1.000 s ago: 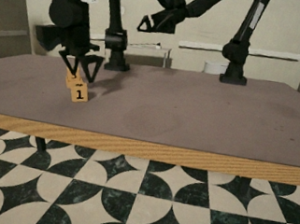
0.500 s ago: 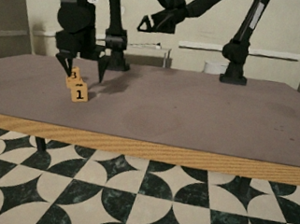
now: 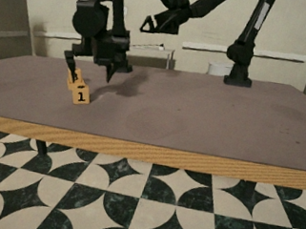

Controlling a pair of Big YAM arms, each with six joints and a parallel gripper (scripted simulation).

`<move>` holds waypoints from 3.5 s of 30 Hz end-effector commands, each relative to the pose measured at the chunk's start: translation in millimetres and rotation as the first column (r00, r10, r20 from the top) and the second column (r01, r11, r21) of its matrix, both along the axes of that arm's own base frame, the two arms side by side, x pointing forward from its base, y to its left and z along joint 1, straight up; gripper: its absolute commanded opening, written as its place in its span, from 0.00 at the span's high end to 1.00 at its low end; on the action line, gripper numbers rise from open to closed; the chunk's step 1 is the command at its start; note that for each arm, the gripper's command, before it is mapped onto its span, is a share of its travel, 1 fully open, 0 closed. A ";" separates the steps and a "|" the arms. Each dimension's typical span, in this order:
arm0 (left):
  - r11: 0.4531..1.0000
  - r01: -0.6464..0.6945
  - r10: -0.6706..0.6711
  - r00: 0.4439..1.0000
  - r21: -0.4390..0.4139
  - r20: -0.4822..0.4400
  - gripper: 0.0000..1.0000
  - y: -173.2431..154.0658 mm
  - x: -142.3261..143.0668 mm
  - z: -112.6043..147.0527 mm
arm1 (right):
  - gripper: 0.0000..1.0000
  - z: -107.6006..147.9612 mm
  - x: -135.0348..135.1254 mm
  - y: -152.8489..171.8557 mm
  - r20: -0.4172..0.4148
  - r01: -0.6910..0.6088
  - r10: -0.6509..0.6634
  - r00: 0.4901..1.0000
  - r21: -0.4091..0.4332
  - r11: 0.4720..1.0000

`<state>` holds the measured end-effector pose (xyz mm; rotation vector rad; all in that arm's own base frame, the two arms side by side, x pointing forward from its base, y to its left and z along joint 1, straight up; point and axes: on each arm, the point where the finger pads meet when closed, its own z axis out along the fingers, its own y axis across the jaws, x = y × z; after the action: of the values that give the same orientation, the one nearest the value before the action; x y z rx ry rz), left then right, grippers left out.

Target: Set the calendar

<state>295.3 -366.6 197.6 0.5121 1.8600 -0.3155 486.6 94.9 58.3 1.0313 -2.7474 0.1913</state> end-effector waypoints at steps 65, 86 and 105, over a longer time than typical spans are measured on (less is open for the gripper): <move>0.999 -0.004 0.005 1.000 -0.053 0.019 0.00 -13.0 7.1 26.0 | 0.00 23.7 9.4 -29.1 0.006 0.741 -0.742 0.670 0.038 0.670; 0.999 -0.004 0.005 1.000 -0.053 0.019 0.00 -13.0 7.1 26.0 | 0.00 15.7 -9.1 -63.2 -0.025 0.983 -0.983 -0.181 0.031 -0.181; 0.999 -0.004 0.005 1.000 -0.053 0.019 0.00 -13.0 7.1 26.0 | 0.00 15.1 -17.6 -90.7 -0.043 0.585 -0.586 -0.809 0.025 -0.811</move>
<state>295.3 -366.6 197.6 0.5121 1.8600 -0.3155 463.1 14.4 57.9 -2.1030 -2.0325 -0.2366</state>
